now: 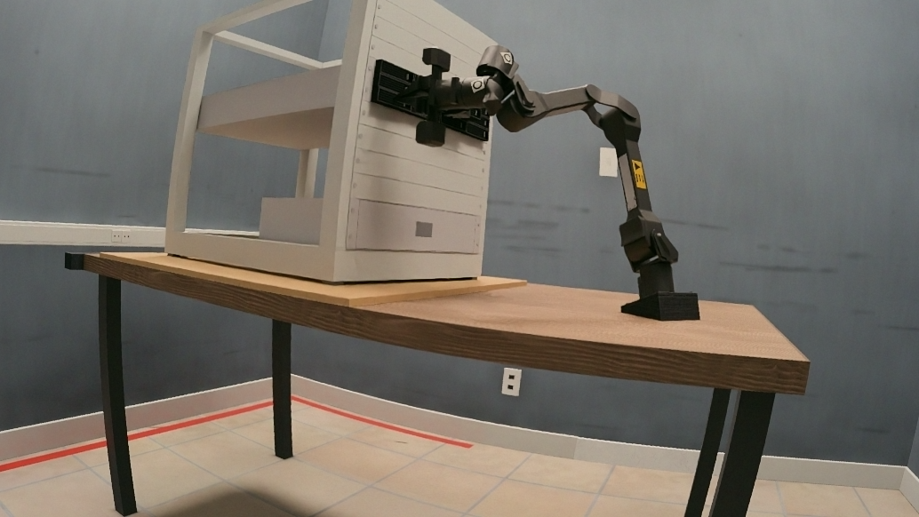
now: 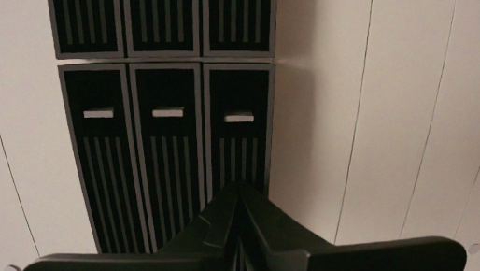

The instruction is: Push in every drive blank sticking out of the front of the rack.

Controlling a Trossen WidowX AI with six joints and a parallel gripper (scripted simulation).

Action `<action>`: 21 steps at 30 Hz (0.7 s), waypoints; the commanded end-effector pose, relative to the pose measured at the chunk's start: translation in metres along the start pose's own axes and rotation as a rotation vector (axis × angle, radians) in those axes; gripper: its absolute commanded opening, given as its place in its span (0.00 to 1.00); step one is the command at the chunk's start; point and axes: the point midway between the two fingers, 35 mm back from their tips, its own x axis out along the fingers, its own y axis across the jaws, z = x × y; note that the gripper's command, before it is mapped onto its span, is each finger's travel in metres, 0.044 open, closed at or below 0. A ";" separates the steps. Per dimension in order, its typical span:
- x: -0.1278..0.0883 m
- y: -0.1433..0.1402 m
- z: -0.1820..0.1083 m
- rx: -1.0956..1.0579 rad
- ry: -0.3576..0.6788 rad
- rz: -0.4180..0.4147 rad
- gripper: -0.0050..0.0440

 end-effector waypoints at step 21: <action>0.007 0.009 0.004 0.019 -0.007 0.015 0.00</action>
